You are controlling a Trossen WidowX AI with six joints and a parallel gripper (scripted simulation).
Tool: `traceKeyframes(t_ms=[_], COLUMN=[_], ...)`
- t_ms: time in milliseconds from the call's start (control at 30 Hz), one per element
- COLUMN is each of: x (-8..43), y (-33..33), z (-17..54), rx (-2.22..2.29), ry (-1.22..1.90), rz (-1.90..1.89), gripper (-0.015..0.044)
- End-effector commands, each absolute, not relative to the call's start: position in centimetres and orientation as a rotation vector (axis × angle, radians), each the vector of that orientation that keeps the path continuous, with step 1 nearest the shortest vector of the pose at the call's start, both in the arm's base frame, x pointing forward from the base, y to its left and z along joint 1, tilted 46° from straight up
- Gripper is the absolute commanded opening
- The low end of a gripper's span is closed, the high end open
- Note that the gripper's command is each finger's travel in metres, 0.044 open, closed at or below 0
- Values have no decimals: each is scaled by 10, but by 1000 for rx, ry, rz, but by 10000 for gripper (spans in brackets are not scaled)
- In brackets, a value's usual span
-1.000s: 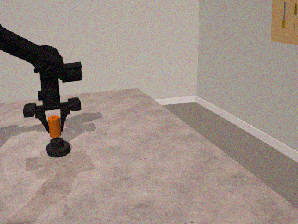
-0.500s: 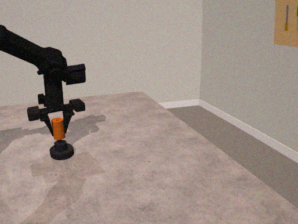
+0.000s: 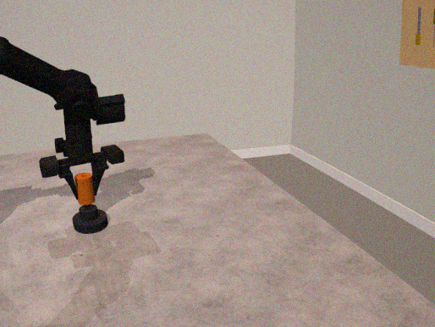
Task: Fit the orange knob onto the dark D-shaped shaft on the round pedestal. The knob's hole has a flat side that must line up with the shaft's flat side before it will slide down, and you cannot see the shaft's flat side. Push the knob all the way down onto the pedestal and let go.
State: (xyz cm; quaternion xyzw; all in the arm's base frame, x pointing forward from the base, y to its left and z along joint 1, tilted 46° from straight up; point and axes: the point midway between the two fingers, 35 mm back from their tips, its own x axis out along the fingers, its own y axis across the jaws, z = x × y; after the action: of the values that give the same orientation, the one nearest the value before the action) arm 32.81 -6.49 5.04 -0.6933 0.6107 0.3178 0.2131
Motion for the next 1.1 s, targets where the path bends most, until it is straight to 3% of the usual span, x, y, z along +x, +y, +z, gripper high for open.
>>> traceKeyframes(t_ms=[0,300,1067], x=[329,329,329], y=[-63,-63,-63], z=[54,53,55], rx=[-1929,-2061,-2094], ry=[1695,1659,1647], rz=[878,1094,1150], gripper=[0,0,0])
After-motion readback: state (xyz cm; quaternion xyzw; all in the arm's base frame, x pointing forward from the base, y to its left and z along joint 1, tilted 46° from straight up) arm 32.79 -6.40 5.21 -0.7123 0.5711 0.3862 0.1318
